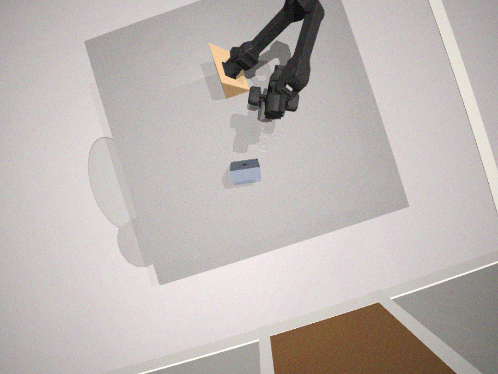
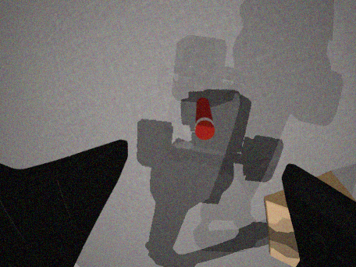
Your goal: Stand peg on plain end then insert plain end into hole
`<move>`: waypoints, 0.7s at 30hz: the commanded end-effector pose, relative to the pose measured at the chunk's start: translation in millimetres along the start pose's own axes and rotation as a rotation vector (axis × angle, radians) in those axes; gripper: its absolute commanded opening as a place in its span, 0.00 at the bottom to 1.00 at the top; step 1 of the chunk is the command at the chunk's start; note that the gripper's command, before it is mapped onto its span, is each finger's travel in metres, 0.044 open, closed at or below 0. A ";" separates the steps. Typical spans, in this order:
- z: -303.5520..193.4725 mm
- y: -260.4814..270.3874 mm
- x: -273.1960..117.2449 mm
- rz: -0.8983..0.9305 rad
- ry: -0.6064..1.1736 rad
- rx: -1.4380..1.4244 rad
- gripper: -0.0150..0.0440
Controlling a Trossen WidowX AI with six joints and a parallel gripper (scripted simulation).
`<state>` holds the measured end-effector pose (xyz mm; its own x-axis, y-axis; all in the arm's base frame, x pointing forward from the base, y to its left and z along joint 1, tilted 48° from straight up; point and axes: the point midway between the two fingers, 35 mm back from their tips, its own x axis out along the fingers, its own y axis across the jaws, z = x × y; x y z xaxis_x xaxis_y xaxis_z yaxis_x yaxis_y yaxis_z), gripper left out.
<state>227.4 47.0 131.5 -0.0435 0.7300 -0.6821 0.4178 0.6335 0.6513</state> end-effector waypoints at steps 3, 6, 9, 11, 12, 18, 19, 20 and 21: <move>0.7 1.6 6.2 0.008 0.001 0.021 1.00; 0.6 1.7 14.9 0.009 0.001 0.054 1.00; 0.4 1.8 18.8 0.009 0.001 0.069 1.00; 0.5 1.8 19.6 0.009 0.001 0.069 1.00; 0.6 1.8 20.4 0.009 0.001 0.069 1.00; 1.7 1.9 29.4 0.007 0.000 0.069 1.00; 1.8 1.9 31.1 0.007 -0.001 0.069 1.00; 2.0 1.9 32.7 0.007 -0.001 0.069 1.00; 2.1 1.9 34.3 0.007 -0.001 0.069 1.00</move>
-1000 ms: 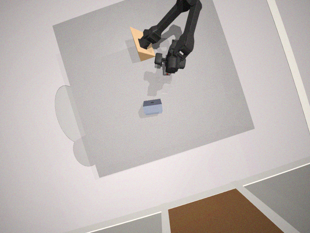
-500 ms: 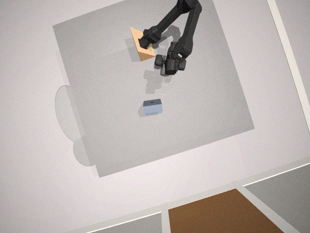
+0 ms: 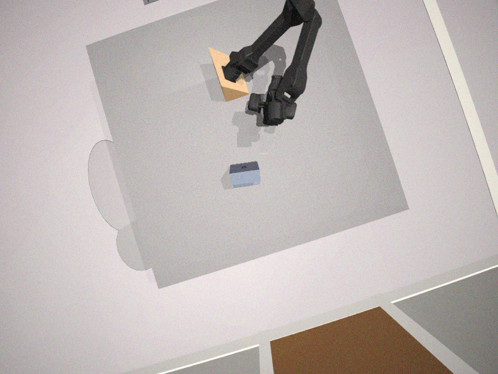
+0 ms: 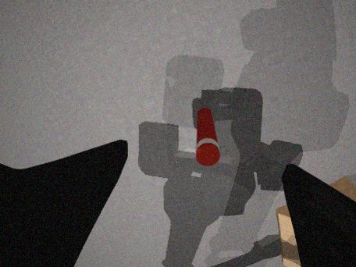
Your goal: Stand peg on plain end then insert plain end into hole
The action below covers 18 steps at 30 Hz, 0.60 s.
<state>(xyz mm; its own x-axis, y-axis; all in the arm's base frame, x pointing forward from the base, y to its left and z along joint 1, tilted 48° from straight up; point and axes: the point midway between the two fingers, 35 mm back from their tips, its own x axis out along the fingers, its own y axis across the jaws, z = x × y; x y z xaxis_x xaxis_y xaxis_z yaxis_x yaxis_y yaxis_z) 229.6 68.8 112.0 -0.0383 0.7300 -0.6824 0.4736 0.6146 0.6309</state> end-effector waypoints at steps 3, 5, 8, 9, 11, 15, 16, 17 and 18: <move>-0.5 0.0 10.2 0.004 0.003 0.007 1.00; -0.4 0.0 13.5 0.004 0.003 0.007 1.00; -0.3 0.1 18.4 0.004 0.003 0.007 1.00; -0.4 0.2 20.0 0.004 0.003 0.007 1.00; -0.4 0.2 23.2 0.004 0.003 0.006 1.00; -0.6 0.4 29.7 0.005 0.003 0.006 1.00; -0.7 0.4 31.3 0.005 0.003 0.006 1.00; -0.8 0.4 32.9 0.005 0.004 0.006 1.00; -1.0 0.4 34.5 0.006 0.004 0.006 1.00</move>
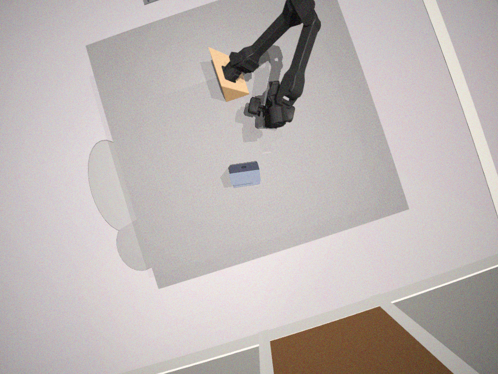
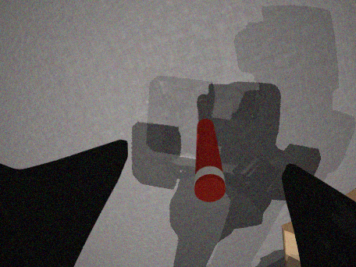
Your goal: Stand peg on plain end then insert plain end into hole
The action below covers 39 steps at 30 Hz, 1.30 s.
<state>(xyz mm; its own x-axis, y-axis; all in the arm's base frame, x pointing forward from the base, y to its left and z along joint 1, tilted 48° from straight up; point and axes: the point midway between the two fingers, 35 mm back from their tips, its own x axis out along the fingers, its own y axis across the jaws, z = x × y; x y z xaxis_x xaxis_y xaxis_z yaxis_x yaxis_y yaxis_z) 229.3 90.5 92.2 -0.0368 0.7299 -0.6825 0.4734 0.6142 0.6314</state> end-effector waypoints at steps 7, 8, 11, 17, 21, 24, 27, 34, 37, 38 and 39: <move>-2.8 -0.1 16.3 0.007 0.007 0.006 1.00; -3.0 -0.1 17.9 0.008 0.007 0.006 1.00; -3.7 0.0 22.3 0.009 0.008 0.006 1.00; -2.4 0.3 20.2 0.004 0.004 -0.001 0.82; -2.4 0.3 20.2 0.004 0.004 -0.001 0.64; -2.4 0.3 20.2 0.004 0.004 -0.001 0.51; -2.4 0.3 20.2 0.004 0.004 -0.001 0.38; -2.4 0.3 20.2 0.004 0.004 -0.001 0.26; -2.0 0.3 18.3 0.003 0.003 0.000 0.25; -1.6 0.3 16.6 0.003 0.003 0.000 0.25; -1.2 0.3 14.1 0.002 0.002 0.000 0.25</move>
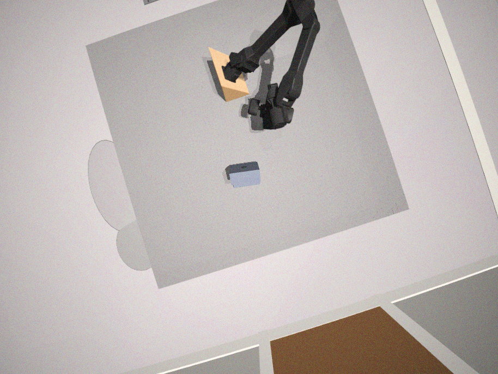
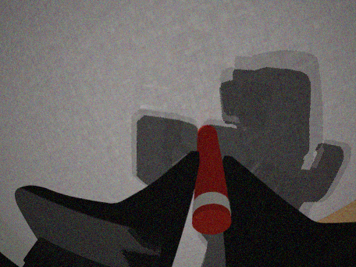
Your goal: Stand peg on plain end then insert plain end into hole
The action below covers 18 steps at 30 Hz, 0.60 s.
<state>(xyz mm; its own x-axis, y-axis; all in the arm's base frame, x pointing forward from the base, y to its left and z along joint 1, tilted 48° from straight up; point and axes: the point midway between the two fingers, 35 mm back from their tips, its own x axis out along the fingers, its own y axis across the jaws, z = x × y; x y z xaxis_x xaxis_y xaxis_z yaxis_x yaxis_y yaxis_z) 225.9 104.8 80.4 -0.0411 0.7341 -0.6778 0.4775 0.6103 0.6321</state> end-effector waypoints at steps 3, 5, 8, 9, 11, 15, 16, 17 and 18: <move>3.1 0.3 -14.7 -0.004 -0.006 -0.003 0.25; 3.8 0.1 -22.2 -0.005 -0.007 -0.002 0.25; 4.7 -0.2 -33.6 -0.006 -0.007 -0.001 0.25; 4.9 -0.2 -37.4 -0.006 -0.006 0.000 0.25; 5.3 -0.3 -45.0 -0.005 -0.006 0.000 0.25; 5.5 -0.5 -60.0 -0.003 -0.003 0.002 0.25; 5.4 -0.5 -63.3 -0.003 -0.003 0.002 0.25; 5.4 -0.5 -66.6 -0.002 -0.002 0.002 0.25; 5.3 -0.5 -70.0 -0.001 -0.001 0.002 0.25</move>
<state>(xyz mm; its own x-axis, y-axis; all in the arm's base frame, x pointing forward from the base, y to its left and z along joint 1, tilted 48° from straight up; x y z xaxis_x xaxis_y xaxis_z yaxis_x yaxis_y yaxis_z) 232.3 58.9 119.7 -0.0379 0.7350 -0.6770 0.4830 0.6065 0.6315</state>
